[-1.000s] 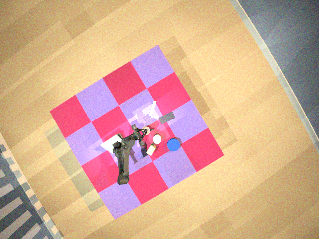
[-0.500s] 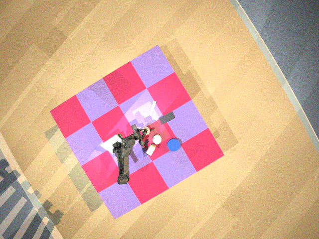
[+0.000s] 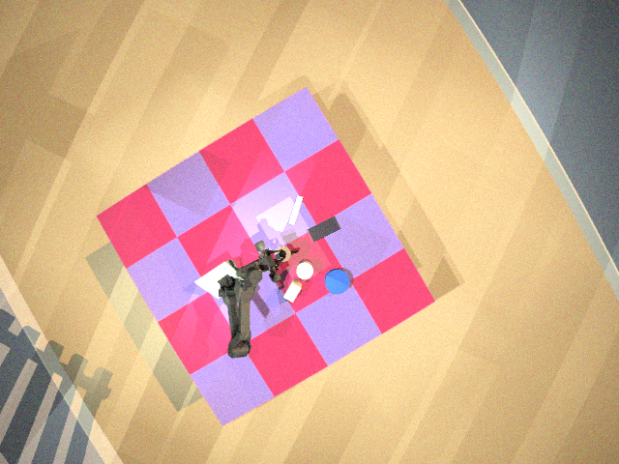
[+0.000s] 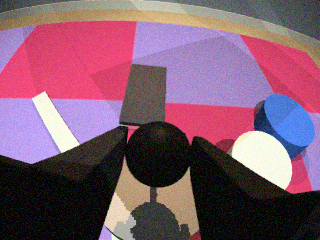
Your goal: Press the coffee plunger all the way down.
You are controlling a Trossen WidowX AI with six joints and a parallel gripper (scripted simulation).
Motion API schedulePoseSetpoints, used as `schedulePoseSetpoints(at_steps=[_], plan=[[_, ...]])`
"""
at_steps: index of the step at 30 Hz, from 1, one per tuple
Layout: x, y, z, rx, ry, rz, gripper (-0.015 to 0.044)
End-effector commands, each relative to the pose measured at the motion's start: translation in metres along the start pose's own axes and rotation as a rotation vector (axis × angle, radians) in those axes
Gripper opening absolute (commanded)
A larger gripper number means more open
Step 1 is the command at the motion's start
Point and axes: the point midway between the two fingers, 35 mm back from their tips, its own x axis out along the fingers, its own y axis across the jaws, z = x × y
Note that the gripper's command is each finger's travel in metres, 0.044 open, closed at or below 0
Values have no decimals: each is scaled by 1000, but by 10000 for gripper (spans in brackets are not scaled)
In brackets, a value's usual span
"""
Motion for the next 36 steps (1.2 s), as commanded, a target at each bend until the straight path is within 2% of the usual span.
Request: schedulePoseSetpoints(at_steps=[1, 36], plan=[[3, 0, -7, -30, 21, -12, 127], [1, 1, -2, -9, 6, -3, 127]])
